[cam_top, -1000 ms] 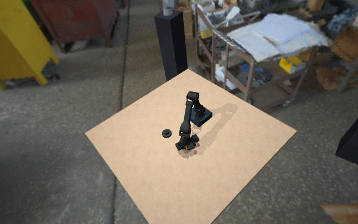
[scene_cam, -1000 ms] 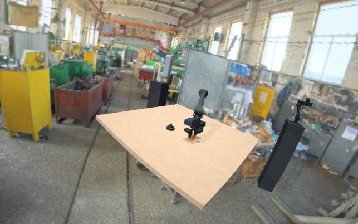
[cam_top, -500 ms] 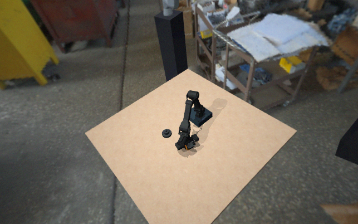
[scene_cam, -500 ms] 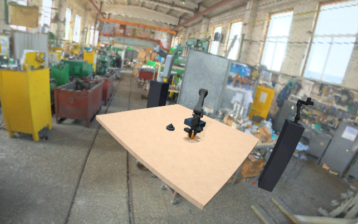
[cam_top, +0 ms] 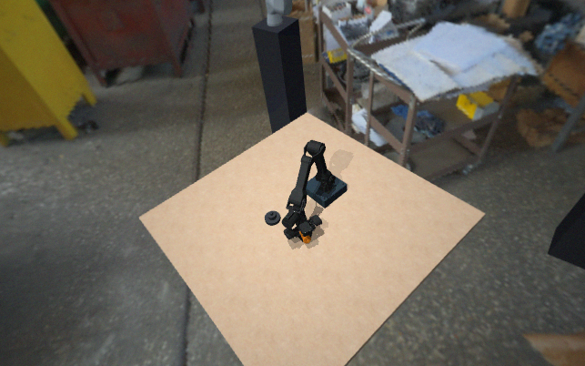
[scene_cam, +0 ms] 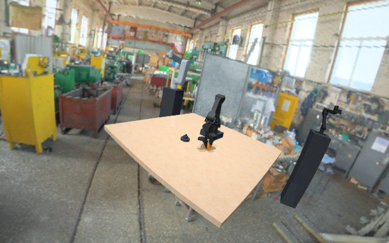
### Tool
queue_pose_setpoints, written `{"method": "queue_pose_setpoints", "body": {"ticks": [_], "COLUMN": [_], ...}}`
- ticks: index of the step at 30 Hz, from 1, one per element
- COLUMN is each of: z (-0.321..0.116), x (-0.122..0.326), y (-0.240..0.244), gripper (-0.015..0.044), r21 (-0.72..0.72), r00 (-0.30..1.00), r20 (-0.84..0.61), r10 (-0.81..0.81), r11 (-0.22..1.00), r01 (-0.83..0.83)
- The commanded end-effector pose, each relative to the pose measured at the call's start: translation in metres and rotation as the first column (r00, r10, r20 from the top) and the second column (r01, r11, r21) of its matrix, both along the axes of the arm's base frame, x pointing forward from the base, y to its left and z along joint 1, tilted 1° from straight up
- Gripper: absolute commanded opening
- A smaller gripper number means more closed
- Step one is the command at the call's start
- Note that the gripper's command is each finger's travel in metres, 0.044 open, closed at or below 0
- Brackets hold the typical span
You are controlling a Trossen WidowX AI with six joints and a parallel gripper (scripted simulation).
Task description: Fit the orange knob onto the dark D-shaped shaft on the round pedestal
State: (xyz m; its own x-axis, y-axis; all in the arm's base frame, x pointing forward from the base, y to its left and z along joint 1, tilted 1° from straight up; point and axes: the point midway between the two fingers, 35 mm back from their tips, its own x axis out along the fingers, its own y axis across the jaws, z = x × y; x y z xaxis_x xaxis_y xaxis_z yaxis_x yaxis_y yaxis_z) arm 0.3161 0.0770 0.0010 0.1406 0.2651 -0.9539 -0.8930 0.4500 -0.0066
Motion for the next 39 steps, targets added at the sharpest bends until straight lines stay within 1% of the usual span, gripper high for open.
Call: {"method": "queue_pose_setpoints", "body": {"ticks": [1,20,39], "z": [0.002,0.006,0.004], "x": [-0.002,-0.012,-0.022], "y": [-0.003,-0.023,-0.042], "gripper": [0.0179,0.0179,0.0179], "r21": [0.055,0.337,0.584], "r00": [1.000,0.985,0.951], "r20": [0.029,0.171,0.295], "r10": [0.003,-0.023,-0.089], "r11": [0.998,0.941,0.804], "r01": [-0.004,-0.036,-0.107]}}
